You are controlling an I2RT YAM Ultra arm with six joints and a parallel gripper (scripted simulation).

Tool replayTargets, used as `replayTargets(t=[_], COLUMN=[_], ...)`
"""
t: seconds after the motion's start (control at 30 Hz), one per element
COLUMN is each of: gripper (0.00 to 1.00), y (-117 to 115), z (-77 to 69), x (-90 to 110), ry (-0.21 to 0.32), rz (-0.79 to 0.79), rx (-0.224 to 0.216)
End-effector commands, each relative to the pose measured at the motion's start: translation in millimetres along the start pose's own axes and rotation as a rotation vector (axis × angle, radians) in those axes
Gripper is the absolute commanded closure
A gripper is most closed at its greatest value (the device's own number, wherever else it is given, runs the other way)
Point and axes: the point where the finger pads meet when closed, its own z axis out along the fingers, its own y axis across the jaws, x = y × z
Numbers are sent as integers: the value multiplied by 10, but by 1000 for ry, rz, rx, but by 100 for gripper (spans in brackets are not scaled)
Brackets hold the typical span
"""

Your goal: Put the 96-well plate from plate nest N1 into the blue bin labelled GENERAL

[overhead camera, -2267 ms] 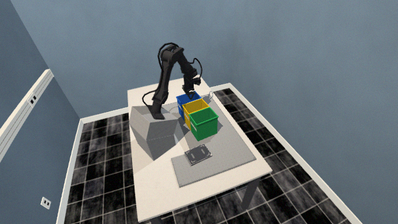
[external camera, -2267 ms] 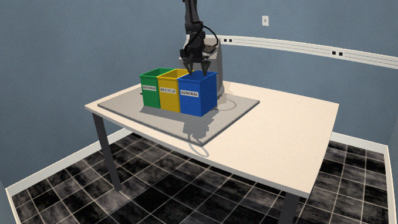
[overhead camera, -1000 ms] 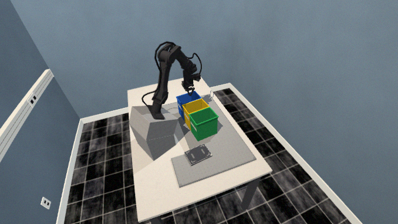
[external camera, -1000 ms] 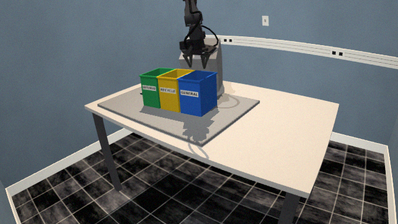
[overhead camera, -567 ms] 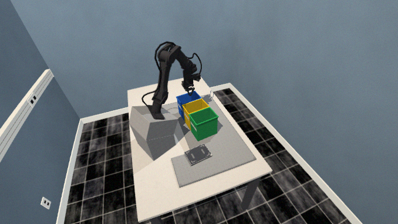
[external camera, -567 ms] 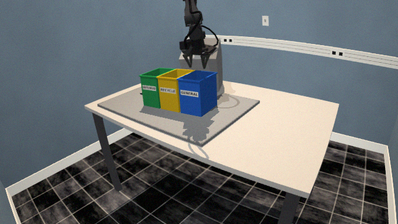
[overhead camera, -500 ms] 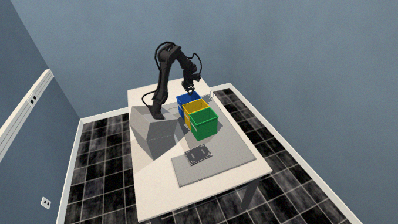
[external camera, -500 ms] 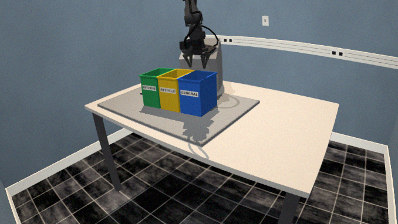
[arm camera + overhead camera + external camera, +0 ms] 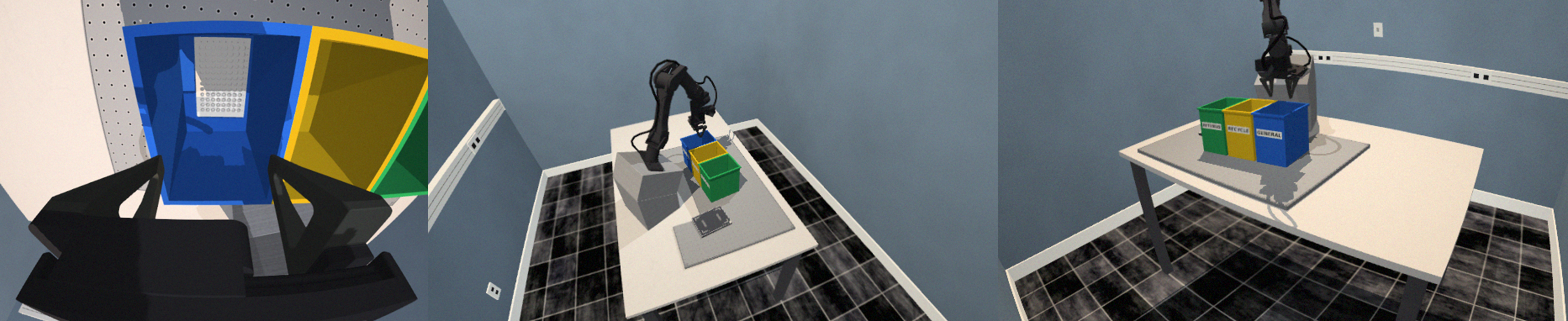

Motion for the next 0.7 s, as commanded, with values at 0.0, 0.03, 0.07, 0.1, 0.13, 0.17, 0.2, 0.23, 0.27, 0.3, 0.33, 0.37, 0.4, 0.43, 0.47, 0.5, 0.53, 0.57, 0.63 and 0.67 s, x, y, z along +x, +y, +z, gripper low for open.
replayTargets(t=[0.0, 0.03, 0.07, 0.1, 0.13, 0.17, 0.2, 0.23, 0.27, 0.3, 0.33, 0.37, 0.4, 0.43, 0.47, 0.5, 0.53, 0.57, 0.63, 0.67], gripper=[18, 18, 18, 18, 18, 18, 18, 18, 18, 18, 18, 18, 18, 18, 18, 18, 18, 18, 18, 18], y=[53, 53, 53, 53, 53, 53, 53, 53, 53, 53, 53, 53, 53, 53, 53, 53, 53, 53, 13, -25], z=[-157, -157, -157, -157, -157, -157, -157, -157, -157, -157, -157, -157, -157, -157, -157, -157, -157, -157, -148, -137], x=[-111, -111, -111, -111, -111, -111, -111, -111, -111, -111, -111, -111, -111, -111, -111, -111, -111, -111, -91, -72], ry=[-51, -51, -51, -51, -51, -51, -51, -51, -51, -51, -51, -51, -51, -51, -51, -51, -51, -51, -44, -38], rz=[3, 3, 3, 3, 3, 3, 3, 3, 3, 3, 3, 3, 3, 3, 3, 3, 3, 3, 3, 2], rx=[-18, -18, -18, -18, -18, -18, -18, -18, -18, -18, -18, -18, -18, -18, -18, -18, -18, -18, -15, -16])
